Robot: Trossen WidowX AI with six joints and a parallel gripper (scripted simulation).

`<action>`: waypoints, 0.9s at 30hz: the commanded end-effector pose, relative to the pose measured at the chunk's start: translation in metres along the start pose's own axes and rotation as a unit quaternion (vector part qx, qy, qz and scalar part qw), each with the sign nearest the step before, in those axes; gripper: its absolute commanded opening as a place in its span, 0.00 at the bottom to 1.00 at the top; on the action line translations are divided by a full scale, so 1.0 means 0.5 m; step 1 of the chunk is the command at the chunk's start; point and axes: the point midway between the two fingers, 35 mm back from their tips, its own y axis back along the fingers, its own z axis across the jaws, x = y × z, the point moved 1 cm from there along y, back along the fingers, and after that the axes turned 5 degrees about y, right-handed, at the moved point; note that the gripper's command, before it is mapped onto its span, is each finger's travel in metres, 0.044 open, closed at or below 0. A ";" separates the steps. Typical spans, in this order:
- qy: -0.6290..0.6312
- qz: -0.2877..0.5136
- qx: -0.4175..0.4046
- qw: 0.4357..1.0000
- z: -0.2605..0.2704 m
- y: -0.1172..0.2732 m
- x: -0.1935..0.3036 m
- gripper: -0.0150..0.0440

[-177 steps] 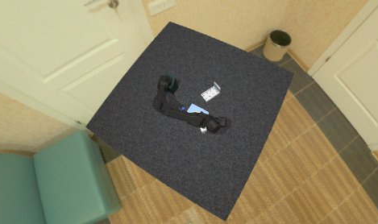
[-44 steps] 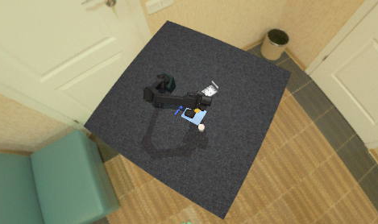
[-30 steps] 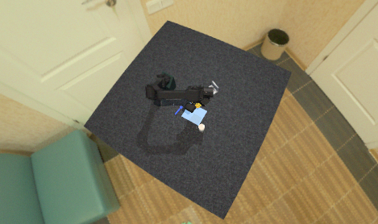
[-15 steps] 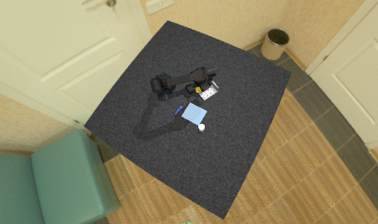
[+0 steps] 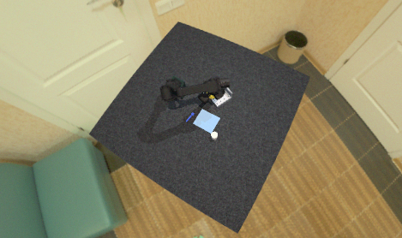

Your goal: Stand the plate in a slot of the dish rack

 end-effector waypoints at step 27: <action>0.256 0.045 -0.252 0.932 0.005 -0.138 0.001 0.25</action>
